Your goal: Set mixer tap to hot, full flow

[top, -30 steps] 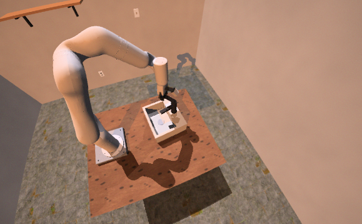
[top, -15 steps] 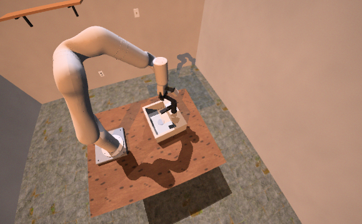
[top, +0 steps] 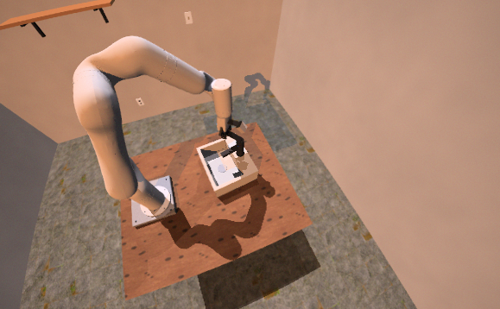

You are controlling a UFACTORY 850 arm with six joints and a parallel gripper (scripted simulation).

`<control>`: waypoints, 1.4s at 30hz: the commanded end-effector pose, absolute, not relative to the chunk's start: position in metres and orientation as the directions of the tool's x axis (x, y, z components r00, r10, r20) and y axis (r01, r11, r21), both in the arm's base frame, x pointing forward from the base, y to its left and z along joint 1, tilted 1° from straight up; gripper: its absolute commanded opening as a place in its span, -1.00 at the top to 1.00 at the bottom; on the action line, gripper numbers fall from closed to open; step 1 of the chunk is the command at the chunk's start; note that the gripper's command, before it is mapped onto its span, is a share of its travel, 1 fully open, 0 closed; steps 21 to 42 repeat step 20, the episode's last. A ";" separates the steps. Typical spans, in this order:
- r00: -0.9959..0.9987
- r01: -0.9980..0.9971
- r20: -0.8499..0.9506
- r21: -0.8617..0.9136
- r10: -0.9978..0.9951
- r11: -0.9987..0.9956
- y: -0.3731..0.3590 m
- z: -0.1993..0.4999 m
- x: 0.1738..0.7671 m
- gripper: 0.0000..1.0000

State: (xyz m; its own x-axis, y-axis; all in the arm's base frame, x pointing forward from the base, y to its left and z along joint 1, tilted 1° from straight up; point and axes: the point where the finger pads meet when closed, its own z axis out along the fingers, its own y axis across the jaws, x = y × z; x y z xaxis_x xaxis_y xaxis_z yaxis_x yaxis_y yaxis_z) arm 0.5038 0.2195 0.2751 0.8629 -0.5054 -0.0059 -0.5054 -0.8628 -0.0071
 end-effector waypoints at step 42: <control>0.863 -0.505 -0.005 -0.009 -0.505 -0.863 0.220 0.293 0.504 -0.46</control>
